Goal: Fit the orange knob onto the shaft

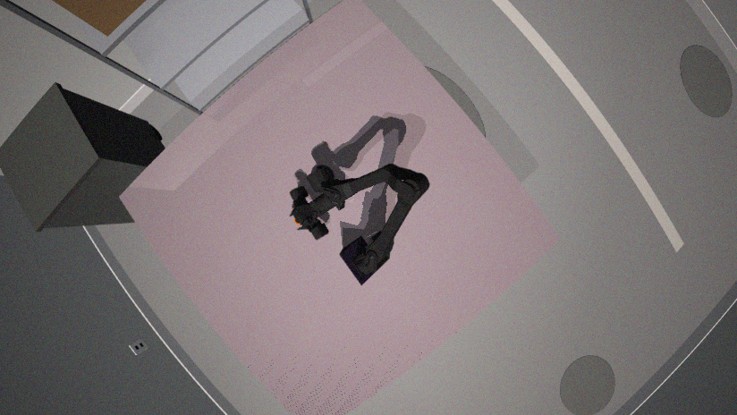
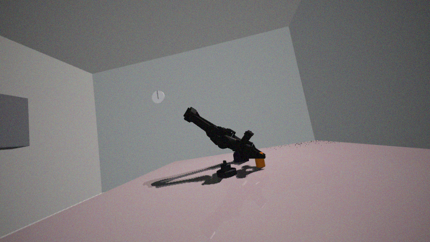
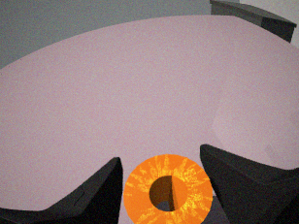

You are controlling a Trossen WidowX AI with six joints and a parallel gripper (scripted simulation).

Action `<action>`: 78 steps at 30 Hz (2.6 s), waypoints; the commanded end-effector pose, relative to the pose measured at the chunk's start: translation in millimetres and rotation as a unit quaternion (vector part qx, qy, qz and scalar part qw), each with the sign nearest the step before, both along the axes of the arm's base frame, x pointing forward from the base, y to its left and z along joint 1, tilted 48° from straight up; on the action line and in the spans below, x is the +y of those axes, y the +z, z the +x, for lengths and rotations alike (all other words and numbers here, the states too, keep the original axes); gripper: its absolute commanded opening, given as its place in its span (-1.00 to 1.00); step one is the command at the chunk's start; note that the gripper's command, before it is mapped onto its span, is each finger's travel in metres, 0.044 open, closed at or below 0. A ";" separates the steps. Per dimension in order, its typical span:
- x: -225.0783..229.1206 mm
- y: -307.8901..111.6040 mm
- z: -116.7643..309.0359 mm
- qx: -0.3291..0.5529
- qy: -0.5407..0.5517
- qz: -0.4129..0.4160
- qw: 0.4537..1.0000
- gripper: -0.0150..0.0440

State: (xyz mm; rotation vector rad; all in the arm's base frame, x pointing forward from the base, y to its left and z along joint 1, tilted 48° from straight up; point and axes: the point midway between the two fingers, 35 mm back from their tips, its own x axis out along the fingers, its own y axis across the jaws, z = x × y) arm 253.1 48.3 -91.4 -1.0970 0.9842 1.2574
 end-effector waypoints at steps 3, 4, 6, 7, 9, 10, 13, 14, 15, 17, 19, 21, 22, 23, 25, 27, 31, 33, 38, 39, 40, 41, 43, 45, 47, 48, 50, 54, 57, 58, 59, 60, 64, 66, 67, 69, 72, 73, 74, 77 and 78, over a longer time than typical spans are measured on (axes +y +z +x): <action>0.0 -0.2 0.0 0.000 0.000 0.000 1.000 0.39; 0.0 -0.2 0.0 0.000 0.000 0.000 1.000 0.39; 0.0 -0.2 0.0 0.000 0.000 0.000 1.000 0.39; 0.0 -0.2 0.0 0.000 0.000 0.000 1.000 0.39; 0.0 -0.2 0.0 0.000 0.000 0.000 1.000 0.39; 0.0 -0.2 0.0 0.000 0.000 0.000 1.000 0.39; 0.0 -0.2 0.0 0.000 0.000 0.000 1.000 0.39; 0.0 -0.2 0.0 0.000 0.000 0.000 1.000 0.39; 0.0 -0.2 0.0 0.000 0.000 0.000 1.000 0.39; 0.0 -0.2 0.0 0.000 0.000 0.000 1.000 0.39; 0.0 -0.2 0.0 0.000 0.000 0.000 1.000 0.39; 0.0 -0.2 0.0 0.000 0.000 0.000 1.000 0.48; 0.0 -0.2 0.0 0.000 0.000 0.000 1.000 0.57; 0.0 -0.2 0.0 0.000 0.000 0.000 1.000 0.66; 0.0 -0.2 0.0 0.000 0.000 0.000 1.000 0.83; 0.0 -0.2 0.0 0.000 0.000 0.000 1.000 1.00; 0.0 -0.2 0.0 0.000 0.000 0.000 1.000 1.00; 2.0 1.5 0.3 0.000 0.000 0.000 1.000 1.00; 52.5 46.6 -1.8 0.000 0.000 0.001 1.000 1.00; 58.4 52.2 -3.3 -0.001 0.000 0.002 1.000 1.00; 60.4 54.0 -3.9 -0.001 0.000 0.002 1.000 1.00; 60.4 54.0 -3.9 -0.001 0.000 0.002 1.000 1.00; 60.4 54.0 -3.9 -0.001 0.000 0.002 1.000 1.00; 61.4 51.5 -5.1 0.014 -0.009 -0.019 1.000 1.00; 63.8 46.0 -8.5 0.046 -0.034 -0.084 0.995 1.00; 64.5 44.0 -10.3 0.060 -0.045 -0.123 0.990 1.00; 64.9 42.8 -13.1 0.074 -0.059 -0.205 0.974 1.00; 68.0 51.1 -13.4 0.058 -0.060 -0.371 0.925 1.00; 76.7 63.6 -8.6 0.010 -0.045 -0.474 0.879 1.00; 78.6 66.2 -7.2 -0.001 -0.042 -0.490 0.871 1.00; 79.3 67.1 -6.8 -0.005 -0.041 -0.495 0.868 1.00; 79.3 67.1 -6.8 -0.005 -0.041 -0.495 0.868 1.00; 79.3 67.1 -6.8 -0.005 -0.041 -0.495 0.868 1.00; 79.3 67.1 -6.8 -0.005 -0.041 -0.495 0.868 1.00; 79.3 67.1 -6.8 -0.005 -0.041 -0.495 0.868 1.00; 79.3 67.1 -6.8 -0.014 -0.073 -0.492 0.867 1.00; 79.3 67.1 -6.8 -0.056 -0.204 -0.474 0.855 1.00; 79.3 67.1 -6.8 -0.070 -0.250 -0.465 0.846 1.00; 79.3 67.1 -6.8 -0.085 -0.295 -0.455 0.836 1.00; 79.3 67.1 -6.8 -0.126 -0.426 -0.419 0.792 1.00; 79.3 67.1 -6.8 -0.139 -0.468 -0.405 0.773 1.00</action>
